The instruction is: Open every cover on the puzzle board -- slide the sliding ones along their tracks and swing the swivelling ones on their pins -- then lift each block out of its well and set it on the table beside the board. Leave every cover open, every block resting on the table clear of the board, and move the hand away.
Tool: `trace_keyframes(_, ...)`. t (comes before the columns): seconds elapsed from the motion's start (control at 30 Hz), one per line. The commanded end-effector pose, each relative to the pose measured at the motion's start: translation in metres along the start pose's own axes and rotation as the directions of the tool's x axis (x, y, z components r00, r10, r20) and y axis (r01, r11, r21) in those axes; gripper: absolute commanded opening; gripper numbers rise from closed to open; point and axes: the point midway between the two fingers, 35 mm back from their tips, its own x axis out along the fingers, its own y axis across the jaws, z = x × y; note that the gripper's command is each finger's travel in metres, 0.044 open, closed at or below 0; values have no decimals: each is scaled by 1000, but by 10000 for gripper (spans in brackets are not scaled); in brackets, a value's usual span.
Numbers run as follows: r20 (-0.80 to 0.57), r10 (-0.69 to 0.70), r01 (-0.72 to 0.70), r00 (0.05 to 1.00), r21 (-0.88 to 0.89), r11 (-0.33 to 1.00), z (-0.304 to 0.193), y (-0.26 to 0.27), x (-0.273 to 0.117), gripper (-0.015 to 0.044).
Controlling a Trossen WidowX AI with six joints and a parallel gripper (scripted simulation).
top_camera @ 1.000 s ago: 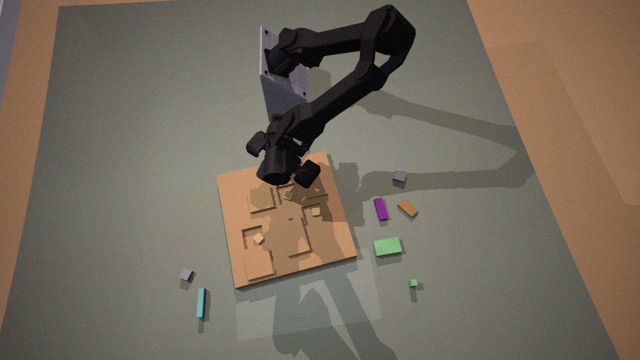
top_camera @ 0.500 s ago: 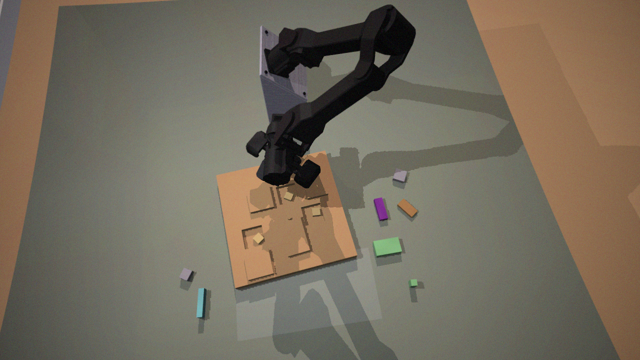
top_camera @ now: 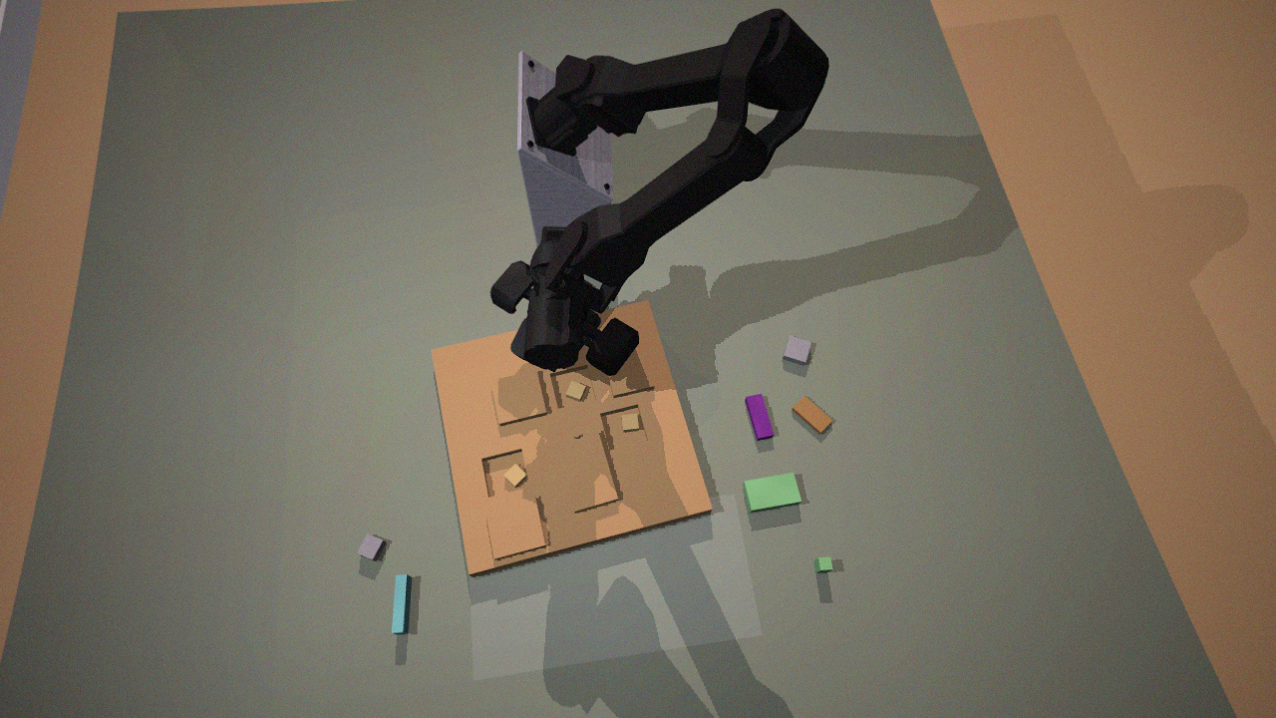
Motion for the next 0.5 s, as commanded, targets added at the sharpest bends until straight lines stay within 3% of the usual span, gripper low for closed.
trace_keyframes(0.0,-2,-1,1,1000,-1,1000,0,0,-2,0)
trace_keyframes(0.2,-5,0,0,1000,-21,1000,0,0,-10,0)
trace_keyframes(0.37,-4,-4,4,1000,-13,1000,1,-1,-20,131)
trace_keyframes(0.47,-3,-5,5,1000,-19,1000,2,0,-34,144)
